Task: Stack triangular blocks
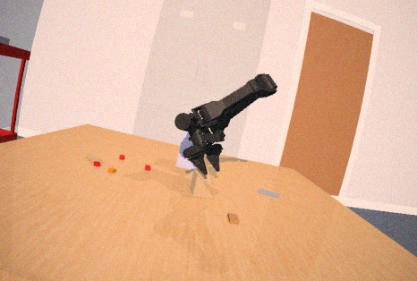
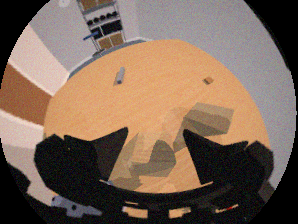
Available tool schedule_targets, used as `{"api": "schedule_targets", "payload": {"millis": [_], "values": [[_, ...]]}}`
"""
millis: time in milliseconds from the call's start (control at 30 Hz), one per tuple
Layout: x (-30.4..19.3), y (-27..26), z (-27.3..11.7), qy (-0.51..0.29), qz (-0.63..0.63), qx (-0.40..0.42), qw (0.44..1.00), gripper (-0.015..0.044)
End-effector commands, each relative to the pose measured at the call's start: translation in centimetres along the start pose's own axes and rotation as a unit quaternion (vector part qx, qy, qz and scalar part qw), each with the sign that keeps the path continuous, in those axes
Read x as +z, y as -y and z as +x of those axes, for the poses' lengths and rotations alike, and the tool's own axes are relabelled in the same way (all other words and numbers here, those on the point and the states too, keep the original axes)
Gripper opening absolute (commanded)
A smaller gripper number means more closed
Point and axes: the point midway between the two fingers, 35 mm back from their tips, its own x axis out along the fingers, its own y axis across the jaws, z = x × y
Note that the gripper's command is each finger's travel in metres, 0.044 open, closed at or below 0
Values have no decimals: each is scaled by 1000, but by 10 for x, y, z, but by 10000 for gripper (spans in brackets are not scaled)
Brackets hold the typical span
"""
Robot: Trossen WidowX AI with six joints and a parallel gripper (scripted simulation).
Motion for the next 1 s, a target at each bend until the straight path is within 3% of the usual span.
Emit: {"api": "schedule_targets", "payload": {"millis": [0,267,467,967], "values": [[0,3,-3,-5,1,-5,1000,440],[21,10,-43,-29,5,-22,999,440],[60,1,-77,-4,-1,-2,1000,440],[61,0,-78,-2,0,-2,1000,440]]}}
